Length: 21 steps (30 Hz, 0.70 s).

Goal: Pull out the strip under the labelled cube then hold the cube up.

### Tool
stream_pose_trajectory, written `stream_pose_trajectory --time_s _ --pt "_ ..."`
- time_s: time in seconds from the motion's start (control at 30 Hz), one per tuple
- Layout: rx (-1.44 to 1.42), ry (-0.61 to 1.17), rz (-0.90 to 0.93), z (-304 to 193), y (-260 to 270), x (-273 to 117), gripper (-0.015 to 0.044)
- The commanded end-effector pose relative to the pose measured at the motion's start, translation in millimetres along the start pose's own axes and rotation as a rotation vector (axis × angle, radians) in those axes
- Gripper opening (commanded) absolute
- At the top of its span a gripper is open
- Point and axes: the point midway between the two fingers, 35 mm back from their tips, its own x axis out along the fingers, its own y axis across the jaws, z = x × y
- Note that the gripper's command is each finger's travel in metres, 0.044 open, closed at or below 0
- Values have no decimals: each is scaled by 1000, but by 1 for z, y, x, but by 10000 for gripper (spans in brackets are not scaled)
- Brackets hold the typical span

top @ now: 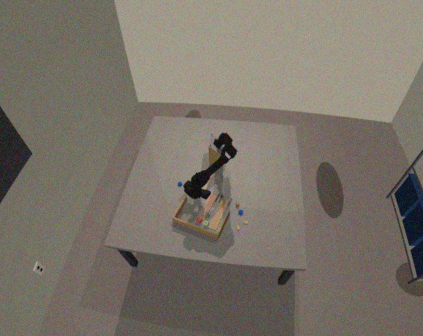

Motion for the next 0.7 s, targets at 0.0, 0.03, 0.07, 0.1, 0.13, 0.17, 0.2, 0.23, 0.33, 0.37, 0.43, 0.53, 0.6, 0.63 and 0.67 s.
stream_pose_trajectory --time_s 0.0,0.03,0.07,0.1,0.13,0.17,0.2,0.23,0.33,0.37,0.43,0.53,0.6,0.63,0.67 --pt "0 -1 0 0 0 -1 13" --pt "1 0 0 -1 0 -1 0" --pt "4 0 1 -2 0 -2 0" --pt "7 1 1 -4 0 -4 0" --pt "7 1 1 -6 -1 -5 0" --pt "8 1 1 -8 -1 -7 0" --pt "8 1 0 -11 -2 -10 0" --pt "9 2 0 -14 -3 -12 0" --pt "10 2 0 -24 -6 -20 0" --pt "10 2 0 -27 -6 -23 0" --pt "10 3 0 -34 -8 -28 0" --pt "10 3 0 -45 -11 -35 0" --pt "10 4 0 -53 -12 -40 0" --pt "11 4 0 -56 -13 -41 0" --pt "11 5 0 -58 -14 -43 0"
